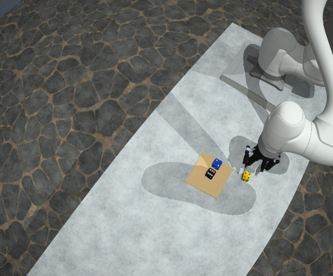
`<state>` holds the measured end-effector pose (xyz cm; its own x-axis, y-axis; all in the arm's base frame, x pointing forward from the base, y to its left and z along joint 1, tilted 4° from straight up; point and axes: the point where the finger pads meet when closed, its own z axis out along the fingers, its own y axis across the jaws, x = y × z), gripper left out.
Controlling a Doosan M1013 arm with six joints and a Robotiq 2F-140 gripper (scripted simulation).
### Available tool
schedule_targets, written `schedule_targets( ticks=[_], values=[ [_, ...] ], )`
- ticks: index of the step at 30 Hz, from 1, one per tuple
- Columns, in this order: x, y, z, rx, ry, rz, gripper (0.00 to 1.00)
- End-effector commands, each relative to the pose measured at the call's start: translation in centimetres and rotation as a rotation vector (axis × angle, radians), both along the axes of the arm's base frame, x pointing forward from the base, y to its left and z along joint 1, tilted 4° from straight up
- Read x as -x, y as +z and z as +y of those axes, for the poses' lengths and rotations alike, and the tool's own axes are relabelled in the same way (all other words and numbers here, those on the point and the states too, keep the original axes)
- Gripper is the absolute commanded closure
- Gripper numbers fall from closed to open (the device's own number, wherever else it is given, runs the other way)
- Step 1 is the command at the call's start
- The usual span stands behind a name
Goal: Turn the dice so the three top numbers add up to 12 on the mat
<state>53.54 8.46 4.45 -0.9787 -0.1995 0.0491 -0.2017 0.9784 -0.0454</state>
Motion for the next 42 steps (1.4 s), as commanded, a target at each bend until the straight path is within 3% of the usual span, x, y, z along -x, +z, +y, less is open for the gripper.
schedule_targets(
  ticks=[1, 28, 42],
  values=[
    [0.0, -0.3, 0.0, 0.000, 0.000, 0.000, 0.72],
    [0.2, -3.9, -0.2, 0.000, 0.000, 0.000, 0.72],
    [0.2, -4.7, -0.2, 0.000, 0.000, 0.000, 0.72]
  ],
)
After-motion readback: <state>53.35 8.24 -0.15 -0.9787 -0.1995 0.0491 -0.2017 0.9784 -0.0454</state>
